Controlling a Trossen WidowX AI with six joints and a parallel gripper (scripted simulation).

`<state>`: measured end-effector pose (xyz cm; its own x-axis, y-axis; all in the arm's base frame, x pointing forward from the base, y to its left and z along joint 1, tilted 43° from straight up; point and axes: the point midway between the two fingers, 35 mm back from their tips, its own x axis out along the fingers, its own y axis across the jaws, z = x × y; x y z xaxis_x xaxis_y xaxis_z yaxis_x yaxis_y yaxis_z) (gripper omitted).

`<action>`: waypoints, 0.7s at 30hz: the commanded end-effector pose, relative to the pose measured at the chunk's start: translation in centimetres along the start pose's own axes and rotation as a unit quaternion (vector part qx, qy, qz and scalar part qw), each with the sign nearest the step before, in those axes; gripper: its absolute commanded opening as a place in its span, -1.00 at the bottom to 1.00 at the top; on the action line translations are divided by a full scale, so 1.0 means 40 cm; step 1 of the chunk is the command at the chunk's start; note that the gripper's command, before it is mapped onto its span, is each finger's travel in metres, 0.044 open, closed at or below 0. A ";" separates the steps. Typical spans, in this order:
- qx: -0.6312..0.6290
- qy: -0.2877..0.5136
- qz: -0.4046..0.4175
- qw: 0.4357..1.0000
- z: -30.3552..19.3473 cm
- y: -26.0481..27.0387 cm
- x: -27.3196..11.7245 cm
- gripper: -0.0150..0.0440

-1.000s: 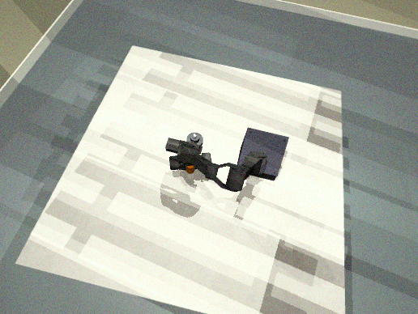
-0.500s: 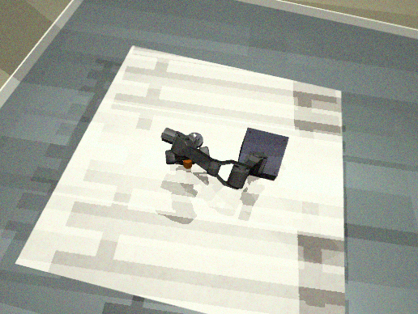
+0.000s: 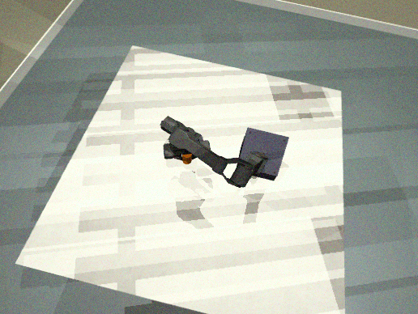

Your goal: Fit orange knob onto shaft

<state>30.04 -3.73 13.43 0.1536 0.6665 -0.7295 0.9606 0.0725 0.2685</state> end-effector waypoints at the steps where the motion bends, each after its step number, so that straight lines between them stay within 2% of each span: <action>1: -0.003 -0.003 0.002 1.000 -0.003 0.000 -0.017 -0.49; 7: 0.000 -0.001 0.031 1.000 -0.002 -0.009 -0.024 -0.49; 21: 0.003 0.000 0.177 0.984 -0.004 -0.056 -0.091 -0.49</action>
<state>27.79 -5.67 15.07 0.4136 0.6626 -0.6244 0.8830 -0.1249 0.4524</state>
